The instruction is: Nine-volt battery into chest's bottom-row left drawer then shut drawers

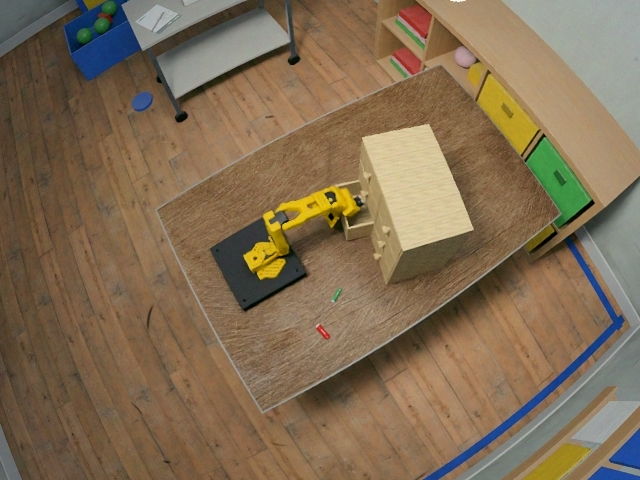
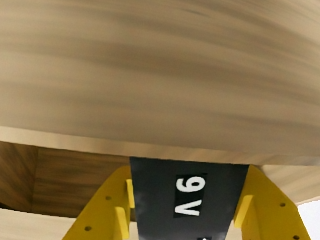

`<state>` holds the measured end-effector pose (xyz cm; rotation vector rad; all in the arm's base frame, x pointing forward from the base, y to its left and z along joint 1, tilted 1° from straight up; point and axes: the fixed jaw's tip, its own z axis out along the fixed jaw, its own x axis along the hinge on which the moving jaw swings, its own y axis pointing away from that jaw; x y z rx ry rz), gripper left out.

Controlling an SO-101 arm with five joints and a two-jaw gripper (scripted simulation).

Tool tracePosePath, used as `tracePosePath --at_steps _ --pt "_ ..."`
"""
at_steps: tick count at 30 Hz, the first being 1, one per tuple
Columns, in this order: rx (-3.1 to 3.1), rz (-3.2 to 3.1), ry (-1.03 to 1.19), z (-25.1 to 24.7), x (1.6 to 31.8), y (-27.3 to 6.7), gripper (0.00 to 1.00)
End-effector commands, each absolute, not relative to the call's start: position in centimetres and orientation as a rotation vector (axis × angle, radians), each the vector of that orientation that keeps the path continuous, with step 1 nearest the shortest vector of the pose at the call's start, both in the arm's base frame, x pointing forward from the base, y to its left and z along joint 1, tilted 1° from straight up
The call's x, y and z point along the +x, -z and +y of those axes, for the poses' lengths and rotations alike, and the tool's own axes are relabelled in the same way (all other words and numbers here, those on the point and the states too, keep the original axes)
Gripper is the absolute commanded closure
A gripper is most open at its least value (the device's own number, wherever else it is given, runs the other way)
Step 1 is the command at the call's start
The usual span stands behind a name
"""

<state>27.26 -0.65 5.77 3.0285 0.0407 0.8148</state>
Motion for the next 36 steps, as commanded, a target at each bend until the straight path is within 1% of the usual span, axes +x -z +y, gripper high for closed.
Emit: tracePosePath --at_steps 1,36 --pt "3.036 0.036 -0.8 -0.58 27.07 -5.38 0.84" --pt "3.036 0.036 -0.8 -0.58 27.07 -5.38 0.66"
